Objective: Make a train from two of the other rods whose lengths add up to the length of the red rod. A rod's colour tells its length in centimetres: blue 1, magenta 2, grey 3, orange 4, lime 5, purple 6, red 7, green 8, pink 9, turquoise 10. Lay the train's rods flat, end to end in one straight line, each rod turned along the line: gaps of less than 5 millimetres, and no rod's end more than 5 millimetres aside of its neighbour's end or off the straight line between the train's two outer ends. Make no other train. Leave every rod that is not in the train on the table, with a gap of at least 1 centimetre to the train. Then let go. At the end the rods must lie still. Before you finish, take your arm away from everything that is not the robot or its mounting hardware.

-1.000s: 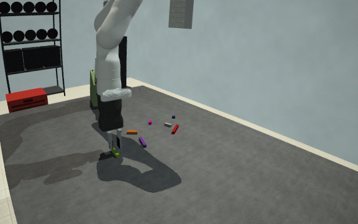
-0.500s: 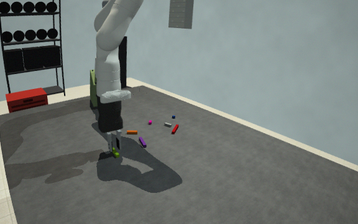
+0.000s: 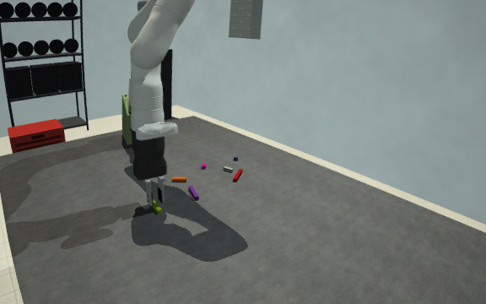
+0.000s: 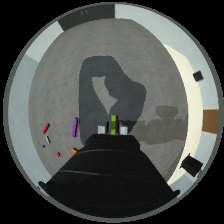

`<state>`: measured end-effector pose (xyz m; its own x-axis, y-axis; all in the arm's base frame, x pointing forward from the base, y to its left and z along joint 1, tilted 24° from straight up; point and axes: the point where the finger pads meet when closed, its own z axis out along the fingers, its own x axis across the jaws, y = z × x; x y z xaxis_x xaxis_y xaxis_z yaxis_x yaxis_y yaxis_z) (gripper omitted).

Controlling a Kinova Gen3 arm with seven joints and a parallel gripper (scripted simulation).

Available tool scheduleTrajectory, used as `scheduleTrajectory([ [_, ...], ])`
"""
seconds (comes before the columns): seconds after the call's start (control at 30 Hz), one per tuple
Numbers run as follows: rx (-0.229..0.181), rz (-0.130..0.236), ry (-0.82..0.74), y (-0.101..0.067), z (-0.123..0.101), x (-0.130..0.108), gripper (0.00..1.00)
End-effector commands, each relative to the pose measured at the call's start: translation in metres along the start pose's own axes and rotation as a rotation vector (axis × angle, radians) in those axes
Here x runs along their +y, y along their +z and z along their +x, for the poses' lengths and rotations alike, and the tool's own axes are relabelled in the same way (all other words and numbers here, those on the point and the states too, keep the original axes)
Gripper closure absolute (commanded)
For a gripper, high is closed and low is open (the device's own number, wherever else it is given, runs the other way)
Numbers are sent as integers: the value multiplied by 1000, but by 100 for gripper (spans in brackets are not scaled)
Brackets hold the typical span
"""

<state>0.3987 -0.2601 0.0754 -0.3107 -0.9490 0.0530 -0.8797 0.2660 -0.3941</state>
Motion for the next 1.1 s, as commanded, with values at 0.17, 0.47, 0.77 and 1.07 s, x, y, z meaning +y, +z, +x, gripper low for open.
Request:
scheduleTrajectory([
  [0.17,0,1,0,0,0,0,46],
  [0.47,0,1,0,0,0,0,46],
  [0.77,0,1,0,1,0,0,46],
  [1.07,0,1,0,7,0,0,46],
])
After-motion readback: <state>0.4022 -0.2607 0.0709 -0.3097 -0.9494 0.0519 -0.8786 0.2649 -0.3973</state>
